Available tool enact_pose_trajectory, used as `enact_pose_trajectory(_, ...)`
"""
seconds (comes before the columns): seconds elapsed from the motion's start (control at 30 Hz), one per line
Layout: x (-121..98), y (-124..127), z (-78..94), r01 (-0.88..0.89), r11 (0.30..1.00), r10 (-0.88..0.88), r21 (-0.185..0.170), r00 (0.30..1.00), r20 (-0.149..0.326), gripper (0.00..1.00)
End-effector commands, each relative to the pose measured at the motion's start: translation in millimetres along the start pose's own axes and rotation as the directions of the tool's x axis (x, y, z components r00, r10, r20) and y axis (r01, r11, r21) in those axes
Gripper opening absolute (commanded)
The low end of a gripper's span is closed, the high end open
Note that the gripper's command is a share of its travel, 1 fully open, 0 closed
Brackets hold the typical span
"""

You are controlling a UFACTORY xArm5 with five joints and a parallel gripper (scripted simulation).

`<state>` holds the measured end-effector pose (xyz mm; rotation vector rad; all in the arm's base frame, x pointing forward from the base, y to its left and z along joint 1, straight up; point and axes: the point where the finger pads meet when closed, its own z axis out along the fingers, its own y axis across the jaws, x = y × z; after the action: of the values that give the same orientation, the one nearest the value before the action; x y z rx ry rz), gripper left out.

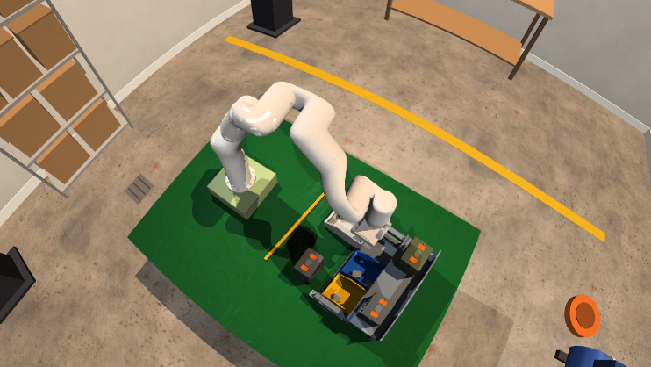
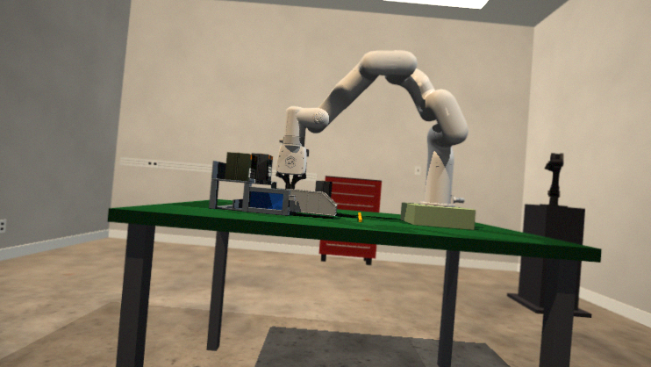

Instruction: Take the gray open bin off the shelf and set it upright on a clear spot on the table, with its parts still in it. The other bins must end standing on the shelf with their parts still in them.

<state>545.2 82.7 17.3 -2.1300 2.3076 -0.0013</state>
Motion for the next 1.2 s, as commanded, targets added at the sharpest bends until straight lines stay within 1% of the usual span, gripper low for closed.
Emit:
enact_pose_trajectory(0.0, -0.4, -1.6, -1.9, 0.0, 1.0, 0.0, 0.005, 1.0, 0.001, 0.02)
enact_pose_trajectory(0.37, -0.4, -1.6, -1.9, 0.0, 1.0, 0.0, 0.005, 1.0, 0.001, 0.0)
enact_pose_trajectory(1.17, -0.4, -1.6, -1.9, 0.0, 1.0, 0.0, 0.005, 1.0, 0.001, 0.0)
